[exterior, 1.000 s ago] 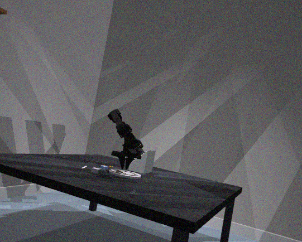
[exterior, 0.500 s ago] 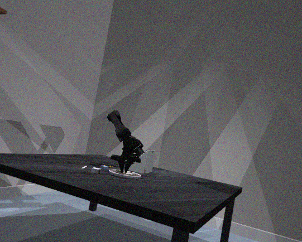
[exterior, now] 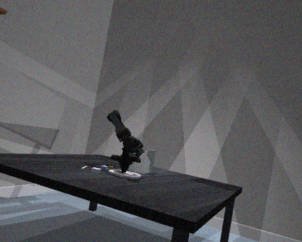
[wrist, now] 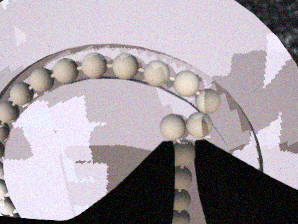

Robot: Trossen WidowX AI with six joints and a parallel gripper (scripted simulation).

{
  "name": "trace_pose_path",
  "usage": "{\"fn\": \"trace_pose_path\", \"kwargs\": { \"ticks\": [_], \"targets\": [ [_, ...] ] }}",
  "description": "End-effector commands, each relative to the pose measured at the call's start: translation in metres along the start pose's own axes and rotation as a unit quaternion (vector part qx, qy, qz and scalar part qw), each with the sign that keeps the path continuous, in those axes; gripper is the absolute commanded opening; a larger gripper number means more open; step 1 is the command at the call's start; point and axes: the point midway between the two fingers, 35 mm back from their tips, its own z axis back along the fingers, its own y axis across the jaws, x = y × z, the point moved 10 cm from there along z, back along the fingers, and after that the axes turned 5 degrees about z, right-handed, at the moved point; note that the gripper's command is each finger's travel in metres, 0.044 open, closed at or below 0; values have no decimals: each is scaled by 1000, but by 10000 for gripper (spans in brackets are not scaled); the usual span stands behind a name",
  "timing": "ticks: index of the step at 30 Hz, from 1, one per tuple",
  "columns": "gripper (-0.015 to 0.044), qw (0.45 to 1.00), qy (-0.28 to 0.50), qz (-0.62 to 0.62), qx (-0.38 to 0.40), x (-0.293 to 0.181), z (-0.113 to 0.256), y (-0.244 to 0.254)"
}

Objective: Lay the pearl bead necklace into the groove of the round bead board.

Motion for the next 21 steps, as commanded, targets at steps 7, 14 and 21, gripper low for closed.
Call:
{"fn": "trace_pose_path", "kwargs": {
  "ticks": [7, 14, 21],
  "targets": [
    [0, 1000, 0, 0, 0, 0, 0, 0],
    [0, 1000, 4, 3, 1, -1, 6, 2],
    [0, 1000, 4, 4, 1, -4, 6, -9]
  ]
}}
